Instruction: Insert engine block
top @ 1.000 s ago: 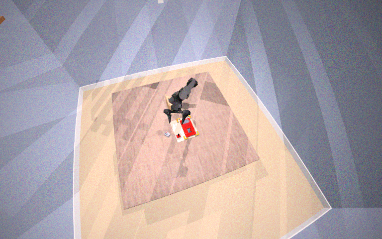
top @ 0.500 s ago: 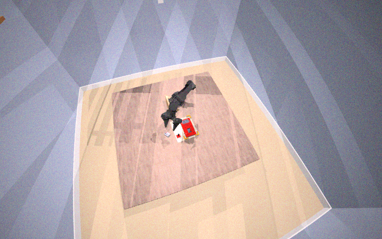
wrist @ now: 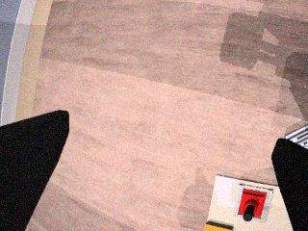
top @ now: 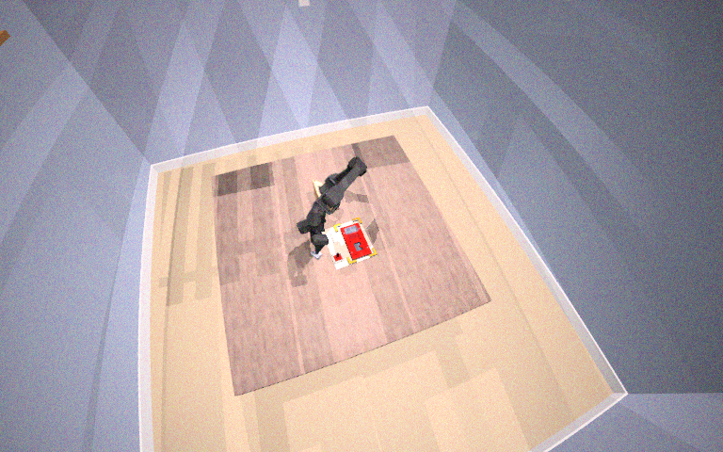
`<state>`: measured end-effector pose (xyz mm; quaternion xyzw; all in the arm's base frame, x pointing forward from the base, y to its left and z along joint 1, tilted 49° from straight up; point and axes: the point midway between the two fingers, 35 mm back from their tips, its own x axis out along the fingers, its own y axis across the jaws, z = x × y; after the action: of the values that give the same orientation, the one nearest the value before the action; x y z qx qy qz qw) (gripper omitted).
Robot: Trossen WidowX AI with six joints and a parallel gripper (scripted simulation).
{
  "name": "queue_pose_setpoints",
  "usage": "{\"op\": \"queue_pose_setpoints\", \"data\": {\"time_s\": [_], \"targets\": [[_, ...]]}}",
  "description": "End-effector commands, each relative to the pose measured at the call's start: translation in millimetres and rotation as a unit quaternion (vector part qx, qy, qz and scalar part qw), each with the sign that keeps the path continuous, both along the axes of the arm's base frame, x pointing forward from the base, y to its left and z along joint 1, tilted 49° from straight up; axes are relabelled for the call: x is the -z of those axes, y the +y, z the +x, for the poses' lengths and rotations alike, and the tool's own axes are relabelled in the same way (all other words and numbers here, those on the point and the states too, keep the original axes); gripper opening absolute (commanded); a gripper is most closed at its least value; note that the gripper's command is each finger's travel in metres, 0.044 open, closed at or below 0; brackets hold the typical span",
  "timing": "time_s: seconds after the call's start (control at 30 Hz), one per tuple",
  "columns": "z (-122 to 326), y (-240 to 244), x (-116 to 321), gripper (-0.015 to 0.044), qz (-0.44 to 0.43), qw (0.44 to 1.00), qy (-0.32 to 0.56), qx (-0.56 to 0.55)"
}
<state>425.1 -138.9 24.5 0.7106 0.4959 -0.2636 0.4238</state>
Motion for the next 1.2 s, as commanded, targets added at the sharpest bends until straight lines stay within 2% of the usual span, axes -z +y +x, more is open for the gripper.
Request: {"op": "queue_pose_setpoints", "data": {"time_s": [0.0,0.43,0.87,1.17], "targets": [[-12,10,19,0.044,0.032,0.997,0.062,0.023],[-50,43,58,0.044,0.119,0.956,0.249,0.098],[-88,72,85,0.044,0.169,0.87,0.432,0.169],[-93,82,93,0.044,0.171,0.864,0.441,0.172]]}}
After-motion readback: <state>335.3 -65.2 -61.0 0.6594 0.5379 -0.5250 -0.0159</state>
